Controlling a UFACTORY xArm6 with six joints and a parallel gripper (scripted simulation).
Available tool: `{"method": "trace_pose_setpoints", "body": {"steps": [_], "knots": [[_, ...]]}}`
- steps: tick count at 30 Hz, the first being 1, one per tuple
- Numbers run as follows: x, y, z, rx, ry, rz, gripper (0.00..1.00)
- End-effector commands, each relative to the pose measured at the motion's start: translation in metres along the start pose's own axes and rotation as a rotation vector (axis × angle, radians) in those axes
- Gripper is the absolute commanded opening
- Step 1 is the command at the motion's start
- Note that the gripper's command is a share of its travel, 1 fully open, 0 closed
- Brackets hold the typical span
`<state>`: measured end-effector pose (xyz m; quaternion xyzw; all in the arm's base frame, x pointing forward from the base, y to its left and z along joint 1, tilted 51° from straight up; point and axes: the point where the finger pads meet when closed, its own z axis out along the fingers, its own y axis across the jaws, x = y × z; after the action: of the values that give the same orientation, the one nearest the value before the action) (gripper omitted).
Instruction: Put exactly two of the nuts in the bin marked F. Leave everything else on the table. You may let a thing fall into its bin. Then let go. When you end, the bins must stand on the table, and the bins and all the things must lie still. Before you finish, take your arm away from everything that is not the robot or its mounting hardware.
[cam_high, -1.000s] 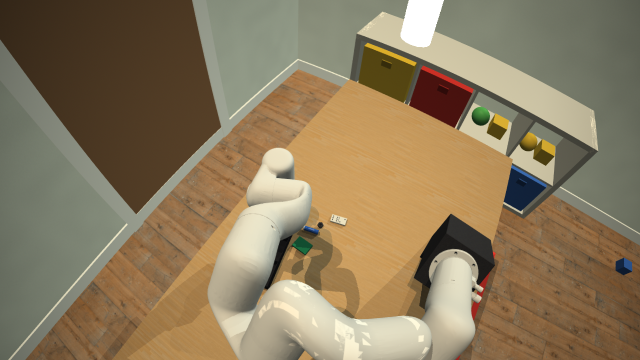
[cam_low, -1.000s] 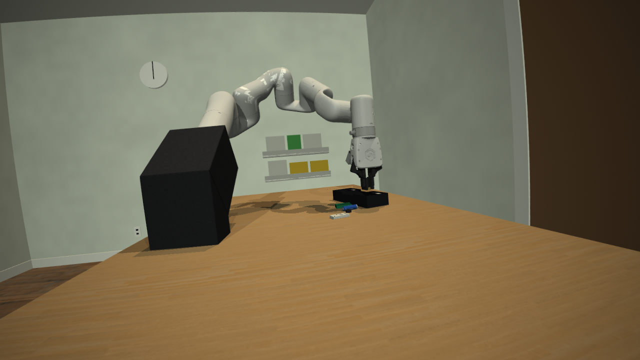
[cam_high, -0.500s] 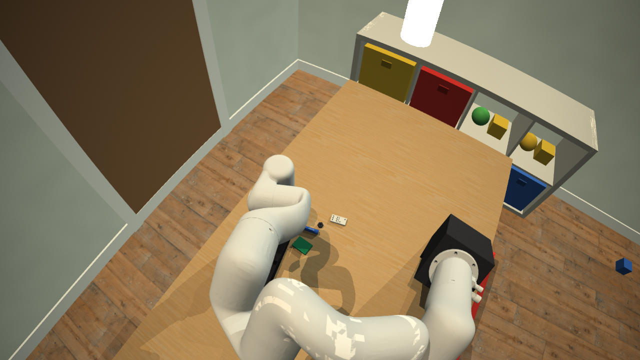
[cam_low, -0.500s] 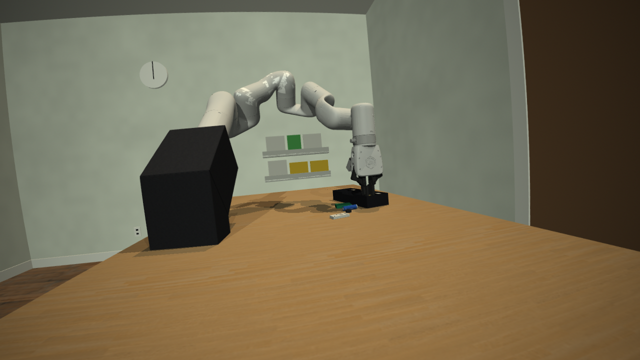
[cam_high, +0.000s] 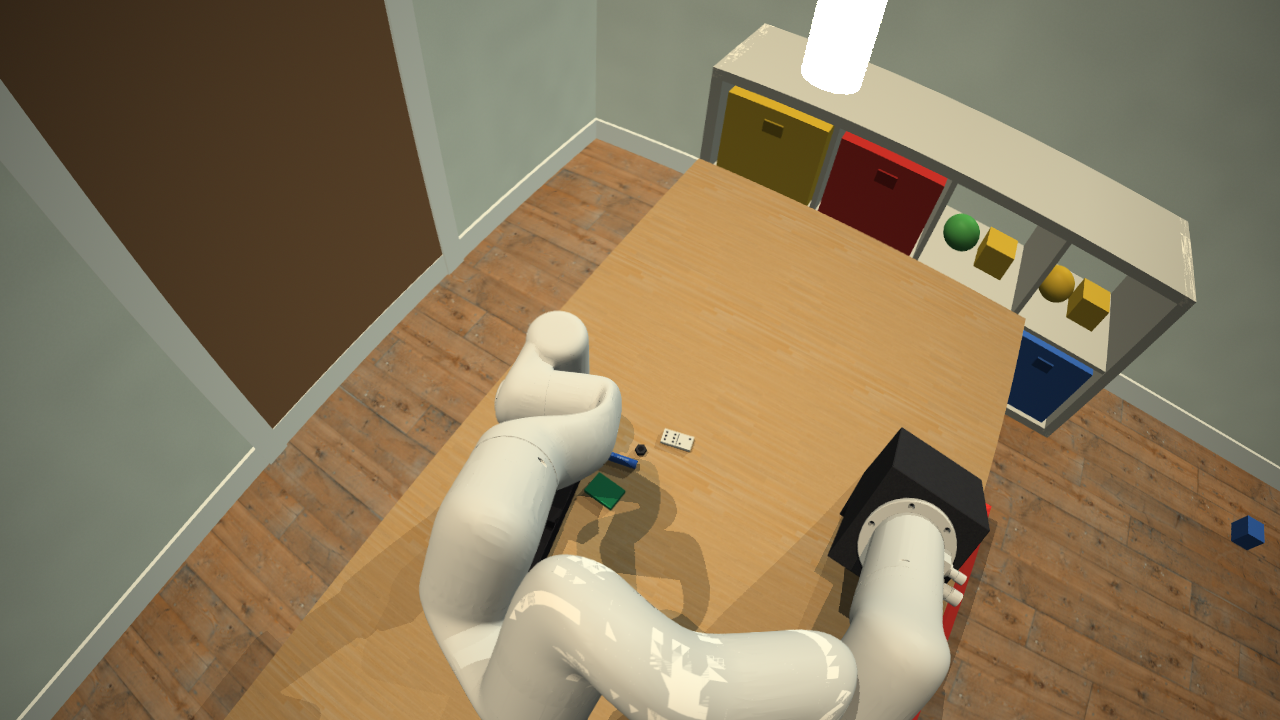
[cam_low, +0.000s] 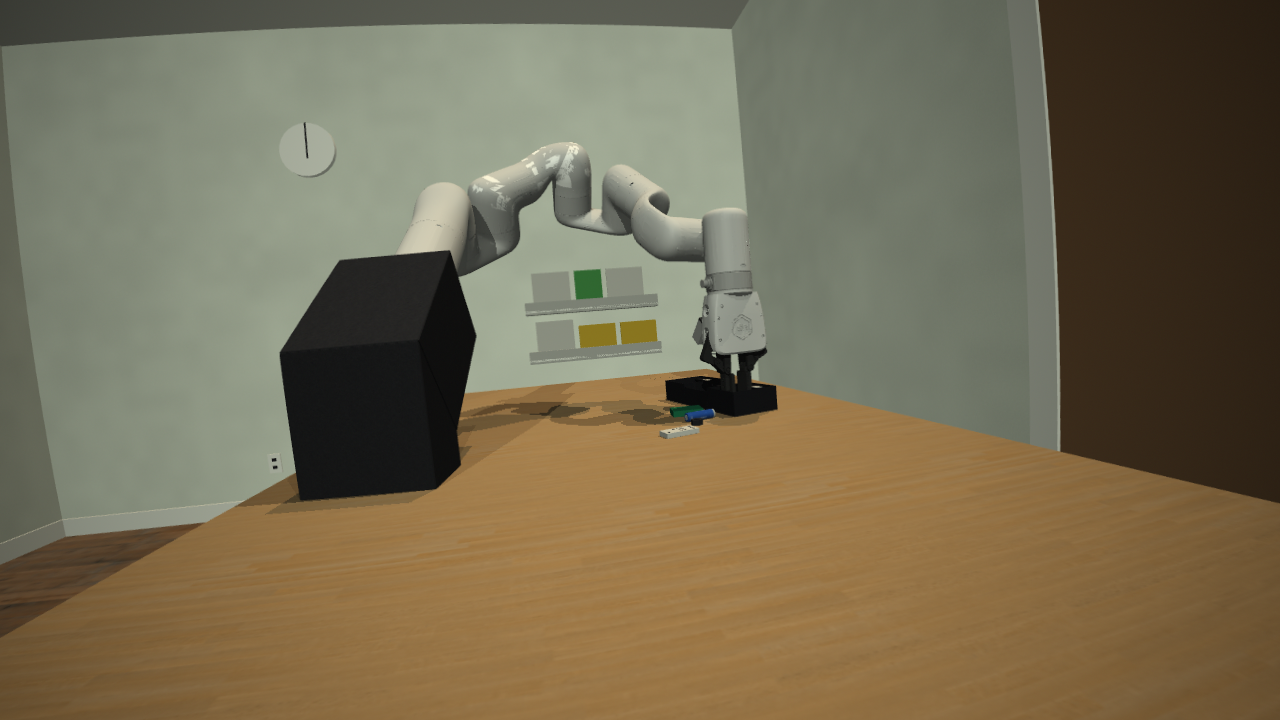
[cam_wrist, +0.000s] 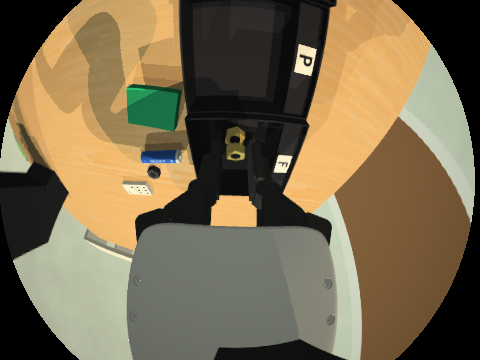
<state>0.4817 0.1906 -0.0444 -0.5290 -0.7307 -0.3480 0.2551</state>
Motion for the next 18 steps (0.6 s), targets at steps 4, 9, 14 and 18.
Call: {"method": "trace_pose_setpoints", "body": {"steps": [4, 9, 14, 18], "knots": [[-0.0003, 0.0012, -0.0012, -0.003, -0.001, -0.001, 0.30], [-0.0003, 0.0012, -0.0012, -0.003, -0.001, -0.001, 0.30], [-0.0003, 0.0012, -0.0012, -0.003, -0.001, -0.001, 0.30], [-0.0003, 0.0011, -0.0051, -0.003, -0.001, -0.001, 0.30]]}}
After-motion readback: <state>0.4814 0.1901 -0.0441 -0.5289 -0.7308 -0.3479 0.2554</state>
